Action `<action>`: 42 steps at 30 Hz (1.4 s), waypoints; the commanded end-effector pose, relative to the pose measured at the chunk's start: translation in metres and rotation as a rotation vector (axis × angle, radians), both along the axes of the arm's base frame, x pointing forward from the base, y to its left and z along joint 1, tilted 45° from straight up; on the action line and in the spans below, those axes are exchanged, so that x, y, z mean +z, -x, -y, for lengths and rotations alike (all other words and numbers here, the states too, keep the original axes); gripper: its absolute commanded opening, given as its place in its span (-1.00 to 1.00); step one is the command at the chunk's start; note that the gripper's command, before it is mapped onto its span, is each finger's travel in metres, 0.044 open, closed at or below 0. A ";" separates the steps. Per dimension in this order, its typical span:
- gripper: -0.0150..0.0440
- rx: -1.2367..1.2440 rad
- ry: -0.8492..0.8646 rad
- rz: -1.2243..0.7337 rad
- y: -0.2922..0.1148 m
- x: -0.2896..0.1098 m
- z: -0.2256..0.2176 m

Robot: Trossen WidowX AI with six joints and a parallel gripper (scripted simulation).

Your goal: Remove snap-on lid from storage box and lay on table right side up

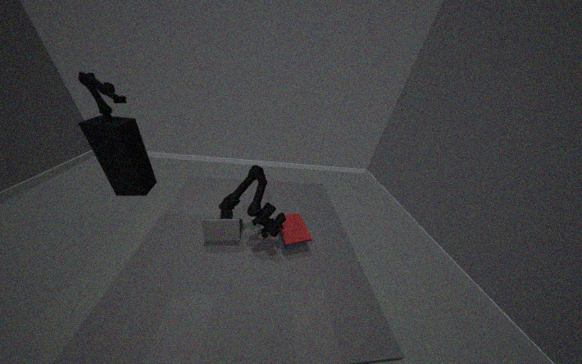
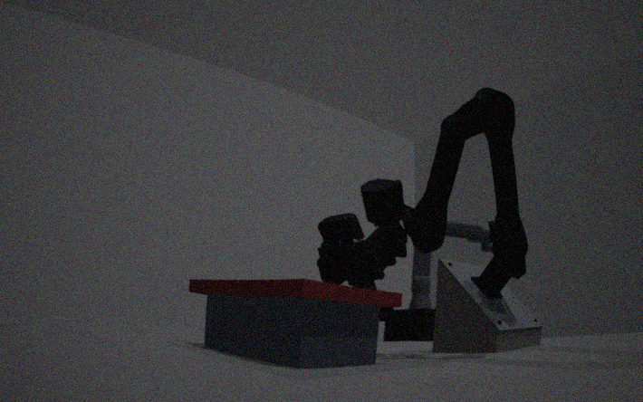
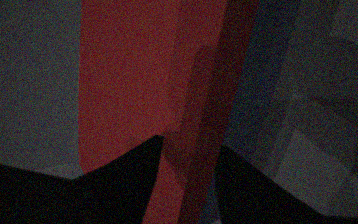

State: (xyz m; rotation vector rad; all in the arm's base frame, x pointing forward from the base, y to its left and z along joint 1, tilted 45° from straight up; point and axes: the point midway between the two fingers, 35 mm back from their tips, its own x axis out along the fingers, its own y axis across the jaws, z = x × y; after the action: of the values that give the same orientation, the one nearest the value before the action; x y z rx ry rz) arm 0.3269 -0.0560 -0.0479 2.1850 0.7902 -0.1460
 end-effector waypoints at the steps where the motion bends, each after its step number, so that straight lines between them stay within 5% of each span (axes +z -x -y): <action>1: -0.49 0.000 0.000 0.003 0.000 0.001 0.001; 42: -0.49 0.000 0.001 0.003 0.002 0.007 0.007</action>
State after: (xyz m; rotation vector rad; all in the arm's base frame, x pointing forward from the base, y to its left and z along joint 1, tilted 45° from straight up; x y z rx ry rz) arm 0.3250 -0.0613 -0.0424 2.1851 0.7913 -0.1498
